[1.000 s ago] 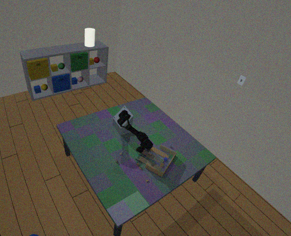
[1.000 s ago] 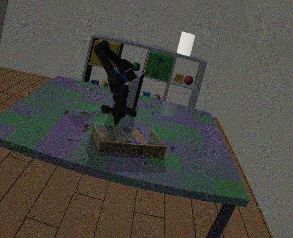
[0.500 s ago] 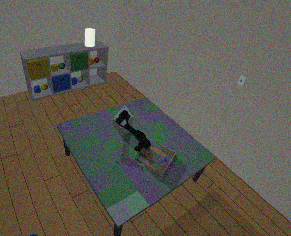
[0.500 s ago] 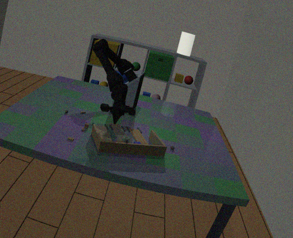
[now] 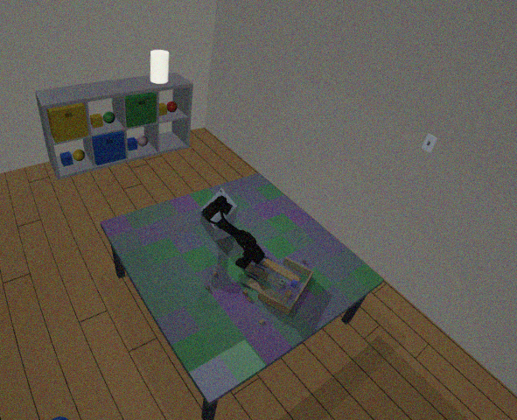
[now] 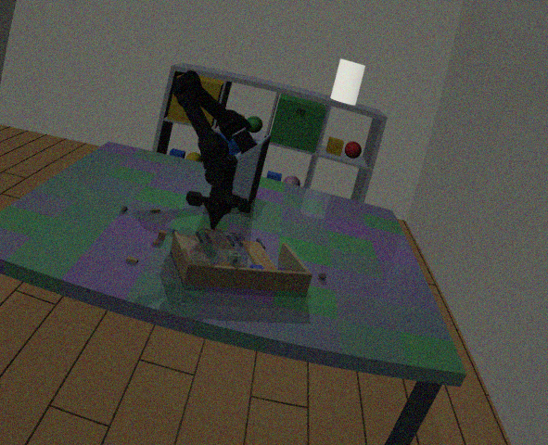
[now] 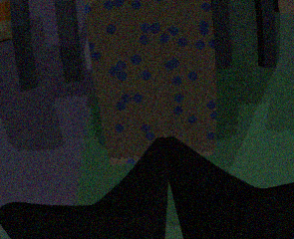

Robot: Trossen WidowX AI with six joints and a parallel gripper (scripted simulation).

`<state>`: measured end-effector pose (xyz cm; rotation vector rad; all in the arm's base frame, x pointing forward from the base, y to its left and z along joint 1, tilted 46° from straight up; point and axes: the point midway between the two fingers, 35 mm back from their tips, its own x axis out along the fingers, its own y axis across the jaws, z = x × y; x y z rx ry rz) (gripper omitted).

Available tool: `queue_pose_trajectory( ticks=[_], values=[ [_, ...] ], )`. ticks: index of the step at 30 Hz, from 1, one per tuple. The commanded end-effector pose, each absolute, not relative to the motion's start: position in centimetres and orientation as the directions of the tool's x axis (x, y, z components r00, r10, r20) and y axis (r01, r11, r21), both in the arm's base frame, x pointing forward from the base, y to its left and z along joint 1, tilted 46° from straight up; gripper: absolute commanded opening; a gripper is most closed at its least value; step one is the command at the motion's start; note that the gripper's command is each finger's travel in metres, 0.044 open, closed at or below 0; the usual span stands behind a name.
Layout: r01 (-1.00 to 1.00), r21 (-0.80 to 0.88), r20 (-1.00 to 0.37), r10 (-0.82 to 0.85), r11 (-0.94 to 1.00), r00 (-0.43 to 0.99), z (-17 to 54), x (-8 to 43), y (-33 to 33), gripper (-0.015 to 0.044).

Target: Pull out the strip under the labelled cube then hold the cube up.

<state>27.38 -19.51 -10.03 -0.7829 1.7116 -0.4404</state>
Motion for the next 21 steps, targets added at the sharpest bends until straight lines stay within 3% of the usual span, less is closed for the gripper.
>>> queue_pose_trajectory(
  ticks=[1,21],
  values=[
    [-0.278,-0.645,-0.699,-0.697,0.712,-0.160,-10.1,25.8,-19.9,0.0000],
    [-0.279,-0.645,-0.699,-0.697,0.712,-0.162,-9.3,23.1,-20.2,0.0000]
  ],
)
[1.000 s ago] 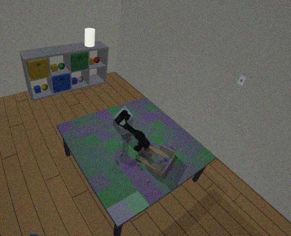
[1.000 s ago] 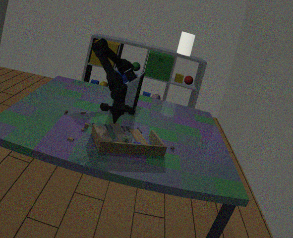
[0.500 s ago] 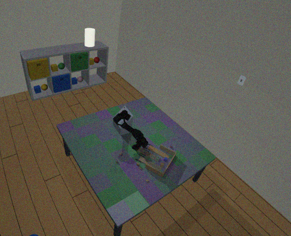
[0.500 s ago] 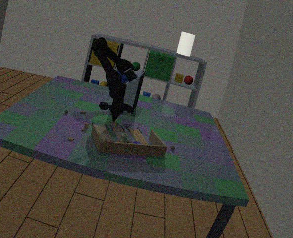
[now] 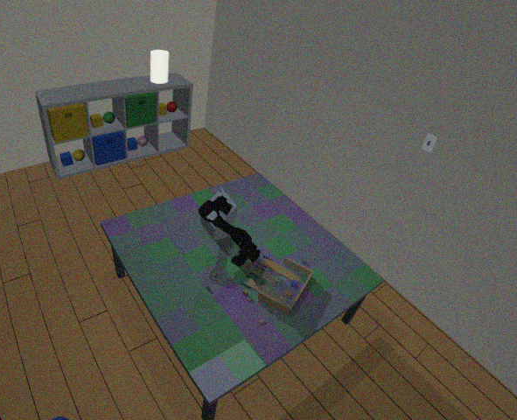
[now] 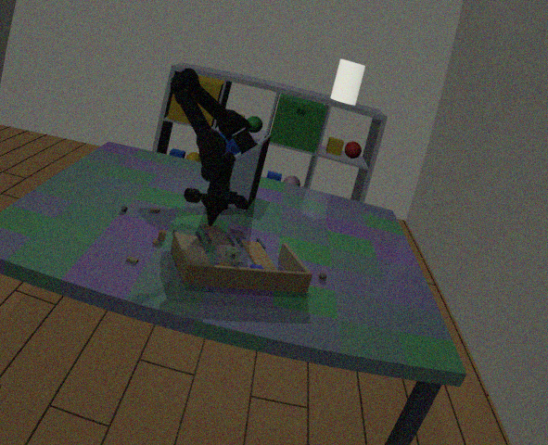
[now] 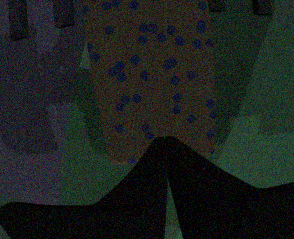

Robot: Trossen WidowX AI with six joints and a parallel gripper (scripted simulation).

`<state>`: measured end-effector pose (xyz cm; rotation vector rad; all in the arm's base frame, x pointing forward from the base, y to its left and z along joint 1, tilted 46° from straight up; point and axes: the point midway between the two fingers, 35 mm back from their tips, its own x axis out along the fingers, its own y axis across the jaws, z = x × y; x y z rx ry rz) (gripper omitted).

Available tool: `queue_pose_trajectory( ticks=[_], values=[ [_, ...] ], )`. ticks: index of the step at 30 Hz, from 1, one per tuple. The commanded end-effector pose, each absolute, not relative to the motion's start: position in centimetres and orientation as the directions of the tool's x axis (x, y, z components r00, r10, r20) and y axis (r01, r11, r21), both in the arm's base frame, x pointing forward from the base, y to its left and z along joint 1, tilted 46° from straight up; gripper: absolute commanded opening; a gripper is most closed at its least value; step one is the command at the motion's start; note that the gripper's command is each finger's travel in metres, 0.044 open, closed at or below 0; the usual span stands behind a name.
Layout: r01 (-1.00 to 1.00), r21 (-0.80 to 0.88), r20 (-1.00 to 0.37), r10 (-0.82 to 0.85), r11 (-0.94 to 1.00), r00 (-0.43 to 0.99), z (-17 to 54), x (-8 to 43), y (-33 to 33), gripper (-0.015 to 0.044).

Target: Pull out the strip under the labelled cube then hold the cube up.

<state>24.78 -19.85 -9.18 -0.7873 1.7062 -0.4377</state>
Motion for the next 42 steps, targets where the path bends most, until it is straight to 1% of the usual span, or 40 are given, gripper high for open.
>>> queue_pose_trajectory(
  ticks=[1,42],
  values=[
    [-0.280,-0.645,-0.699,-0.697,0.712,-0.162,-9.3,23.0,-20.2,0.0000],
    [-0.282,-0.644,-0.698,-0.697,0.712,-0.164,-7.9,18.7,-20.7,0.0000]
  ],
)
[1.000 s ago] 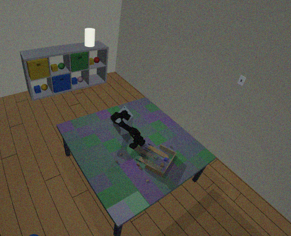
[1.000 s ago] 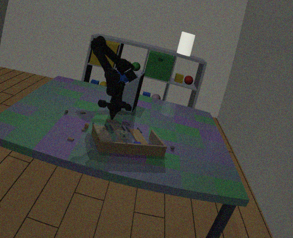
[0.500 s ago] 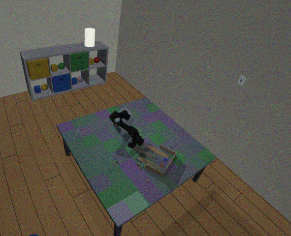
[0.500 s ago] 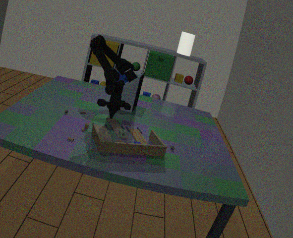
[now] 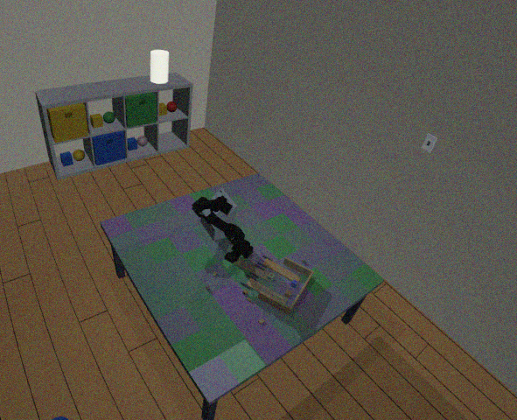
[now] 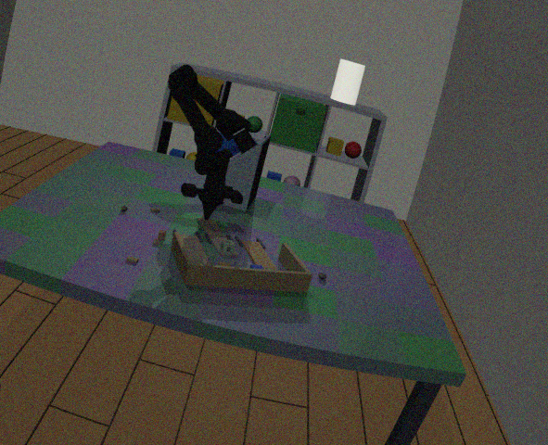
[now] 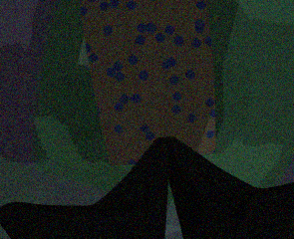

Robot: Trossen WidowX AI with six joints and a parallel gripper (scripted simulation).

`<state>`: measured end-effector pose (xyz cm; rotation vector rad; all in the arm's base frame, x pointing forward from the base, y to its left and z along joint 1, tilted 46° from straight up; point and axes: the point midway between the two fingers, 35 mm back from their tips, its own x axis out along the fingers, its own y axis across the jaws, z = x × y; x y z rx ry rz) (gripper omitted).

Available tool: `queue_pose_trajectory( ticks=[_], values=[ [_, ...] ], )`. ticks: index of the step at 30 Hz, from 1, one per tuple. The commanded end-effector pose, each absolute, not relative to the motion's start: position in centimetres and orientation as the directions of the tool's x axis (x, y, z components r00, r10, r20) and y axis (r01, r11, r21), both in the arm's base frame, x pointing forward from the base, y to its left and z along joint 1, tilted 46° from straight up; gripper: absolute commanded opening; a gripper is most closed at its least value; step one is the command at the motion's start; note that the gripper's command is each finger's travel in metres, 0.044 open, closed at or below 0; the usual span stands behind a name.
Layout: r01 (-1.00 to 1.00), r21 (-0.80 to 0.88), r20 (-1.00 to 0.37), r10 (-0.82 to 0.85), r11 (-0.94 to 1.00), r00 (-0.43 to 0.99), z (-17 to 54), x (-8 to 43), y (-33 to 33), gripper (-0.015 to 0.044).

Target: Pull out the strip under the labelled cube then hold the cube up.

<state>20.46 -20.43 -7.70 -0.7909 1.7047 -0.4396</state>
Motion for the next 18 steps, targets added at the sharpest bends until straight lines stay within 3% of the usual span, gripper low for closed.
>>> queue_pose_trajectory(
  ticks=[1,18],
  values=[
    [-0.282,-0.644,-0.698,-0.697,0.712,-0.164,-7.9,18.6,-20.7,0.0000],
    [-0.283,-0.643,-0.698,-0.697,0.712,-0.165,-7.4,17.1,-20.8,0.0000]
  ],
)
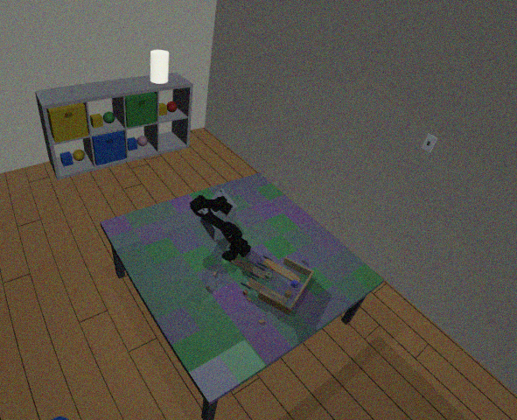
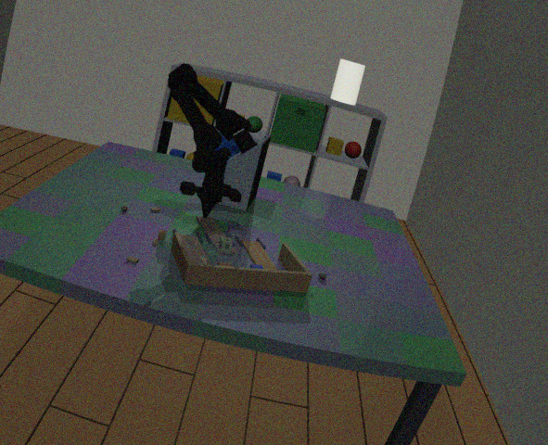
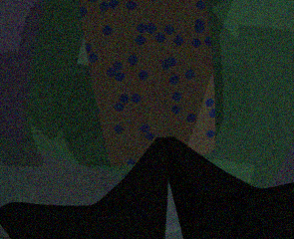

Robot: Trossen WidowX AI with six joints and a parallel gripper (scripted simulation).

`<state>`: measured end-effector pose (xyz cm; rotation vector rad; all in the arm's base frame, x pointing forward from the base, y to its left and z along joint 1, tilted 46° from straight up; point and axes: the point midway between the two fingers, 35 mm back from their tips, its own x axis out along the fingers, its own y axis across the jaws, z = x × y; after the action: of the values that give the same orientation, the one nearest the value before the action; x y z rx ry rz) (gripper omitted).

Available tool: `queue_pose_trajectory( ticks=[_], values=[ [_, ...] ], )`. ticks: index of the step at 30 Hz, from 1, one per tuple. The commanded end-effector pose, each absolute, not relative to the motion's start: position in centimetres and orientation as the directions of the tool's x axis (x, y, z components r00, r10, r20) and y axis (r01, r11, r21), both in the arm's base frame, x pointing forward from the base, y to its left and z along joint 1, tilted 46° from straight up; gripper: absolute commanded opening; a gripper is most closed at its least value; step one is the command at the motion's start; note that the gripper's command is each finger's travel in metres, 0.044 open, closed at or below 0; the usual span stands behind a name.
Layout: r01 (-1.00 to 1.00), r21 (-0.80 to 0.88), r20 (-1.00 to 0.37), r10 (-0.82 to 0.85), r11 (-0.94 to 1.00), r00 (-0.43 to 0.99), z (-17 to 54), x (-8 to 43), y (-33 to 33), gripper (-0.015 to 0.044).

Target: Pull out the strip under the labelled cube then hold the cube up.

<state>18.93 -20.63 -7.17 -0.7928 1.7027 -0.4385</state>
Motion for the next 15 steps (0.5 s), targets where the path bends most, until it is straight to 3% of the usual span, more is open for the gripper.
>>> queue_pose_trajectory(
  ticks=[1,15],
  values=[
    [-0.283,-0.643,-0.698,-0.697,0.712,-0.165,-7.4,17.0,-20.8,0.0000],
    [-0.283,-0.643,-0.698,-0.697,0.712,-0.166,-7.0,15.9,-21.0,0.0000]
  ],
)
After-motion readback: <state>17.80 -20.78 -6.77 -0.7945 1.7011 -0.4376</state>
